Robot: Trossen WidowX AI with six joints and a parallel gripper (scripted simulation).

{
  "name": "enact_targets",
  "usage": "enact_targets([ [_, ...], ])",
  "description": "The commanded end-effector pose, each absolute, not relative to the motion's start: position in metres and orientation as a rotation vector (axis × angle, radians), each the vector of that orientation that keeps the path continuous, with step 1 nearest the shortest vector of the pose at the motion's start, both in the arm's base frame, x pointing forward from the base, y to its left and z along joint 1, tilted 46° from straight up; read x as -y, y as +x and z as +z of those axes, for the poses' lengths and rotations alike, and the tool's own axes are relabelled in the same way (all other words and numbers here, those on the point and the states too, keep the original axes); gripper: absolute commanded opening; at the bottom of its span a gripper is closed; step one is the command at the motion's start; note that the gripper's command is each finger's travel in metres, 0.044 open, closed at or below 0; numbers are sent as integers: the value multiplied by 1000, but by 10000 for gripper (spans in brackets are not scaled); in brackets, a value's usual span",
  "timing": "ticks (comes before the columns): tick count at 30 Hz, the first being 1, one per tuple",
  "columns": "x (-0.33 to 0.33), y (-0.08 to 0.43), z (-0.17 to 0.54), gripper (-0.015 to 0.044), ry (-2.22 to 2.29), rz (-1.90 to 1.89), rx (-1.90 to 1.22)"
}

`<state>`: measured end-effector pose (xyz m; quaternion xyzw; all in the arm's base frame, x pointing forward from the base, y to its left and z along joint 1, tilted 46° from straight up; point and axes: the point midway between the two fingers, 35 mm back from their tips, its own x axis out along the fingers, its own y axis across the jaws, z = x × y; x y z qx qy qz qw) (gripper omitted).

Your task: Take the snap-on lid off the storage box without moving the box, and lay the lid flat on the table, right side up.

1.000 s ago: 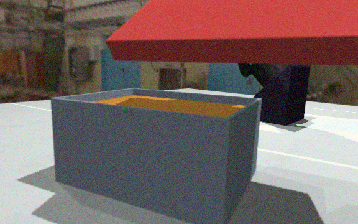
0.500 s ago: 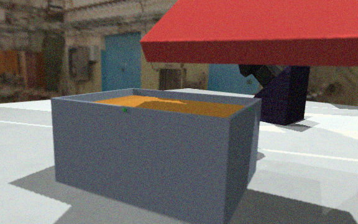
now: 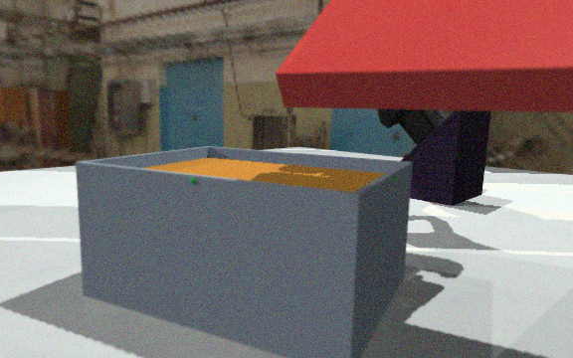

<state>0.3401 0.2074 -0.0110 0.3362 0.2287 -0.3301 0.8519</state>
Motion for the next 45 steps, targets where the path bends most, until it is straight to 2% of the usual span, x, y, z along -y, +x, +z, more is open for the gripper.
enact_targets([
  [1,-215,338,-18,0,708,-696,-477],
  [45,-275,315,-71,0,714,-695,-479],
])
